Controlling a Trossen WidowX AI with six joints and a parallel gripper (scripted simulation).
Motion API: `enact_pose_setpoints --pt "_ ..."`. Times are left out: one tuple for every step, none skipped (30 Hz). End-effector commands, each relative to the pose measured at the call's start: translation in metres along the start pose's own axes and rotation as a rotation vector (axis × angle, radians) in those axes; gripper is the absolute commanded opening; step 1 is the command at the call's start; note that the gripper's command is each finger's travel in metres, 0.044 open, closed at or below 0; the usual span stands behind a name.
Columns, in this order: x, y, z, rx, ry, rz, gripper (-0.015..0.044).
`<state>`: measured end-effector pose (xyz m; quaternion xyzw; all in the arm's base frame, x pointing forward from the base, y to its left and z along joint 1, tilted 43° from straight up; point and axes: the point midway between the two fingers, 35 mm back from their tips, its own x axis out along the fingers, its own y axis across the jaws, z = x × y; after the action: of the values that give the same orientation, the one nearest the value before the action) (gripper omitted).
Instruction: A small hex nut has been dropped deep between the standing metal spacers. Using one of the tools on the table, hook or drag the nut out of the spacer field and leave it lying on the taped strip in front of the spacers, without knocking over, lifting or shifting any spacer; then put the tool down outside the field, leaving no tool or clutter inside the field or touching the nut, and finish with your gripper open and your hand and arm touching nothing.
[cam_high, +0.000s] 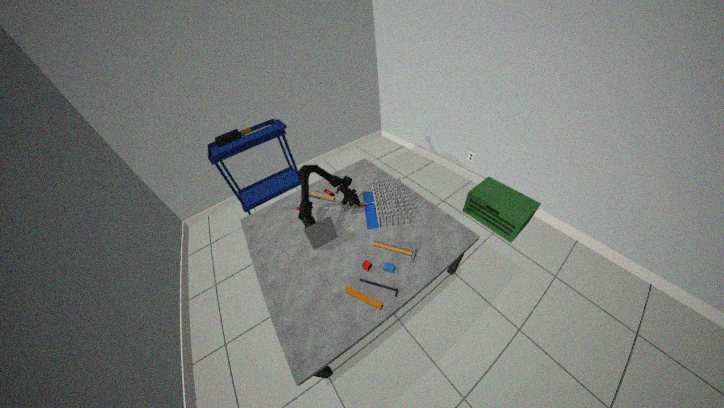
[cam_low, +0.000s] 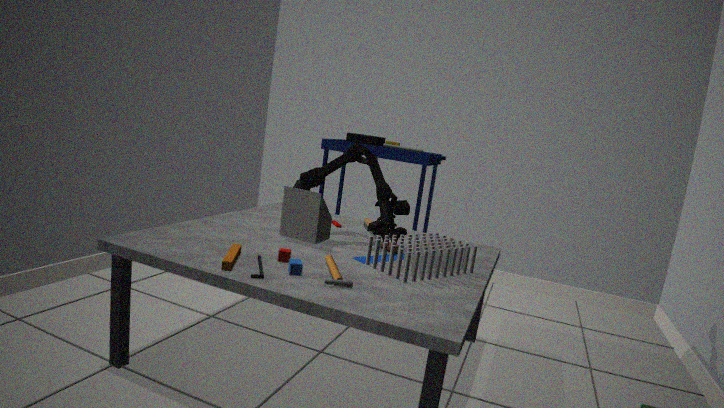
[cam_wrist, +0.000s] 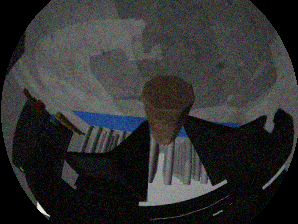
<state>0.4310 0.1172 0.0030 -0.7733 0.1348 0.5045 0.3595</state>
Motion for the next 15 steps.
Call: enact_pose_setpoints --pt "-0.0029 0.0005 0.004 0.004 0.0 0.001 0.0" --pt "-0.0034 0.0005 0.0047 0.004 0.0 0.0 0.0" --pt "-0.0039 0.0005 0.0054 0.004 0.0 0.0 0.0" --pt "-0.0043 0.0005 0.0061 0.004 0.0 0.0 0.0" --pt "-0.0048 0.0005 0.0068 0.004 0.0 0.0 0.0" --pt "-0.0053 0.0005 0.0075 0.004 0.0 0.0 0.0" --pt "-0.0058 0.0005 0.0082 0.004 0.0 0.0 0.0" --pt "-0.0062 0.0005 0.0089 0.005 -0.001 0.0 0.0" --pt "-0.0067 0.0005 0.0096 0.005 -0.001 0.0 0.0" --pt "-0.0072 0.0005 0.0103 0.005 -0.001 0.0 0.0" --pt "-0.0077 0.0005 0.011 0.005 -0.001 0.0 0.0" --pt "-0.0081 0.0005 0.0117 0.005 -0.001 0.0 0.0" --pt "-0.0086 0.0005 0.0124 0.005 -0.001 0.0 0.0" --pt "-0.0091 0.0005 0.0131 0.005 -0.001 0.0 0.0" --pt "-0.0095 0.0005 0.0138 0.005 -0.001 0.0 0.0"
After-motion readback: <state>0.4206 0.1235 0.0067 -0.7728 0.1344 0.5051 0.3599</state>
